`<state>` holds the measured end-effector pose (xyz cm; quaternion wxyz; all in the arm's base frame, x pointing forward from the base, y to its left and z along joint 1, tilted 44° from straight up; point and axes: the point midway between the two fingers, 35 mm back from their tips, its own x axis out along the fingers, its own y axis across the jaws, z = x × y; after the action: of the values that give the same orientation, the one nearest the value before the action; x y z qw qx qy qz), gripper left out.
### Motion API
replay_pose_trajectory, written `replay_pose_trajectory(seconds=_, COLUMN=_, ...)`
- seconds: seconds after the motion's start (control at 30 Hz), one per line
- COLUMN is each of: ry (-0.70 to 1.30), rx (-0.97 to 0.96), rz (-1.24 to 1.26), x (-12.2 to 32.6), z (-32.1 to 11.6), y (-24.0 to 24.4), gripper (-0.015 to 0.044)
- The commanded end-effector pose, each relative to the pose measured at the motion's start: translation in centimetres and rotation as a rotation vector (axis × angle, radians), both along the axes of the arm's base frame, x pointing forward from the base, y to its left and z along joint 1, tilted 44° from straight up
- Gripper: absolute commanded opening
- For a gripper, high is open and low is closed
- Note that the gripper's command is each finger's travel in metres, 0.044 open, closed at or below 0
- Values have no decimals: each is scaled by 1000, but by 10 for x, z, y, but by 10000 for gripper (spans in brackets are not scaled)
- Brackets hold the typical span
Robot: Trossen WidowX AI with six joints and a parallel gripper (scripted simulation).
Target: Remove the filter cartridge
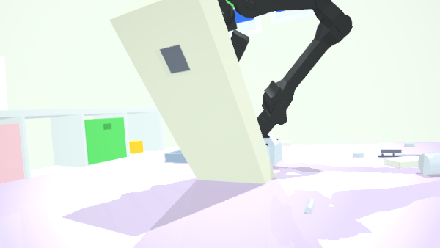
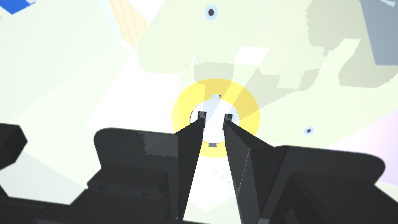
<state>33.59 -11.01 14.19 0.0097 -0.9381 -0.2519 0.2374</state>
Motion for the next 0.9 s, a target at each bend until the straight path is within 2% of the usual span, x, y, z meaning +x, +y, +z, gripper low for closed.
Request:
replay_pose_trajectory(seconds=0.0, ry=9, rx=2, rz=-6, x=0, z=-2, y=-1, gripper=90)
replay_pose_trajectory(seconds=0.87, ry=2, rx=1, rz=-1, x=1, z=-1, y=0, gripper=90)
